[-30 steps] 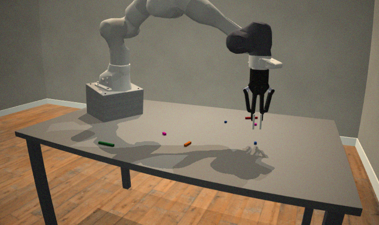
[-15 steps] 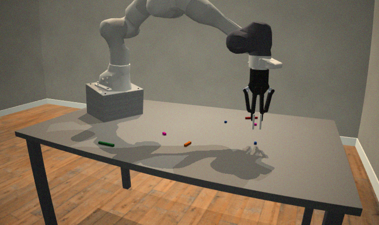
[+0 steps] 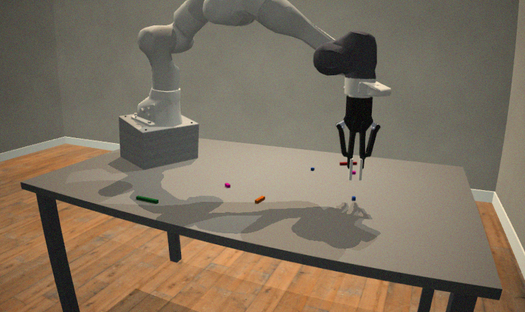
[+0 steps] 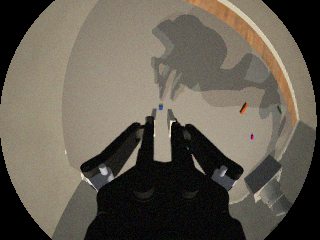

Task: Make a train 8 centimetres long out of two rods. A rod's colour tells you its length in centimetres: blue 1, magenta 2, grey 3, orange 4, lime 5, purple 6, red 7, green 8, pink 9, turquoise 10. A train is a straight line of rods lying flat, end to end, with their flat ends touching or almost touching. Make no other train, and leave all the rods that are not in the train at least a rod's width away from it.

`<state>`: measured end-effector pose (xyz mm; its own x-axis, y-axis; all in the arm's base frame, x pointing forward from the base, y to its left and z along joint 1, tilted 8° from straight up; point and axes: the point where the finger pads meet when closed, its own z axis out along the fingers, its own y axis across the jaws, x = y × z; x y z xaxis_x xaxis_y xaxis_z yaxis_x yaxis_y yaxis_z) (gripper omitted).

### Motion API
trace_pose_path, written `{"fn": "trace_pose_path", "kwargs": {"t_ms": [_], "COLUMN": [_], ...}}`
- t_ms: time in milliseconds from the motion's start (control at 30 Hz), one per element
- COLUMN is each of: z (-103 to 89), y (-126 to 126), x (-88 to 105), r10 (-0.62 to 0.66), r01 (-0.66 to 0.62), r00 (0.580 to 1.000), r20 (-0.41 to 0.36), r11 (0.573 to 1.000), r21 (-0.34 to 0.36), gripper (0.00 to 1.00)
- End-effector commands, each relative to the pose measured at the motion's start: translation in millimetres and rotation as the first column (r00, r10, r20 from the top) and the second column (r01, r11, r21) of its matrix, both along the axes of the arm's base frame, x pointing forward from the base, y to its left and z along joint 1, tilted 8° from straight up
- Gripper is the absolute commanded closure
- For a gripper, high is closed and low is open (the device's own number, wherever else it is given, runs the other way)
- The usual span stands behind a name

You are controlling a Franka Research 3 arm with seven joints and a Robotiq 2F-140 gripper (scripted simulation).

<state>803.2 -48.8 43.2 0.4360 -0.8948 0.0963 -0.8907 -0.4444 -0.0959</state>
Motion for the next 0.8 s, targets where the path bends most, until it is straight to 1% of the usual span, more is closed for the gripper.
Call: {"fn": "trace_pose_path", "kwargs": {"t_ms": [0,233,767], "z": [-4.0,-9.8,-32.9], "y": [1.5,1.3,0.2], "x": [0.5,1.6,5.7], "r10": [-0.007,-0.007,-0.007], "r01": [0.007,0.007,0.007], "r00": [1.000,1.000,1.000], "r20": [-0.001,-0.001,-0.001], "r11": [1.000,1.000,1.000], "r21": [0.002,0.002,0.002], "gripper": [0.77,0.77,0.77]}}
